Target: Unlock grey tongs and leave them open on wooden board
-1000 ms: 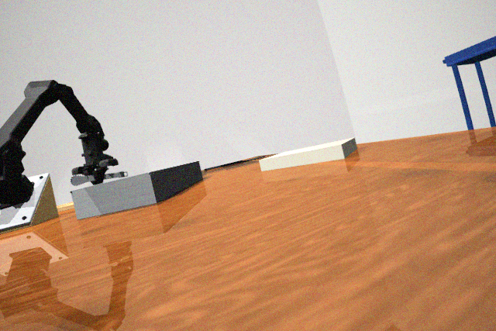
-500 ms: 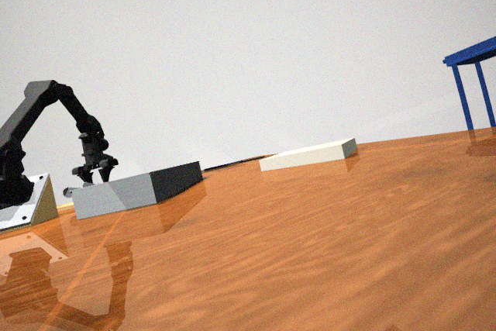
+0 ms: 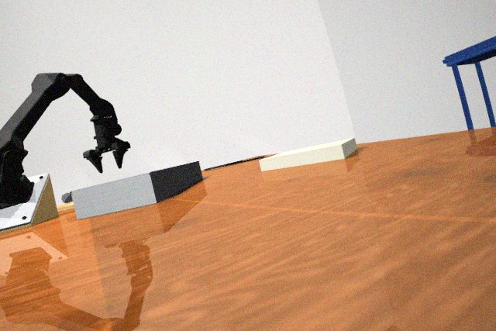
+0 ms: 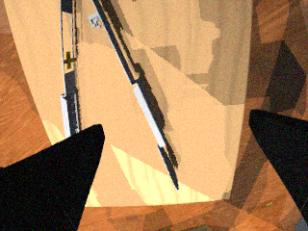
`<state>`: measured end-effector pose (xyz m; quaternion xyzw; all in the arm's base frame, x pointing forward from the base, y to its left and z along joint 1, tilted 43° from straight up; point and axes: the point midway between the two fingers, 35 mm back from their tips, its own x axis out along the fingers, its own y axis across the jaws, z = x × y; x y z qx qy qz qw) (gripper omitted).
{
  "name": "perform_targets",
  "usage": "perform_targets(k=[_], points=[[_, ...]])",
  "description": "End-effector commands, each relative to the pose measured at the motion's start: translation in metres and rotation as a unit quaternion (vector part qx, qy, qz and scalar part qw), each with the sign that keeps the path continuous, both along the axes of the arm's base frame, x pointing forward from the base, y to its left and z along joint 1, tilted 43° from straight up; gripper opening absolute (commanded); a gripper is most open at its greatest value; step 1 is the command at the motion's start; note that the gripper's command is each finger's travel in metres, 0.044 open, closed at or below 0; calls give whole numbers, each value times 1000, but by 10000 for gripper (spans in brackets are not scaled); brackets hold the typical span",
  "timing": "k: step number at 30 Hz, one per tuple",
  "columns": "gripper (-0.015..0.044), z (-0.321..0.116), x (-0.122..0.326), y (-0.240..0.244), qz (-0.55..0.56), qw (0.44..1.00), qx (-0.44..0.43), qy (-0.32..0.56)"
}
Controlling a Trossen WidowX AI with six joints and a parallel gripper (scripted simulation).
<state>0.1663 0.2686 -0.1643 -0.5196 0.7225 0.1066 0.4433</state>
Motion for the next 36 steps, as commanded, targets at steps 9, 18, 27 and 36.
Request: perform_targets(k=[9,18,27,36], points=[[440,74,72,-6,0,1000,1,-8],[440,108,71,20,24,1000,11,-2],[440,108,71,20,24,1000,11,-2],[440,108,71,20,24,1000,11,-2]])
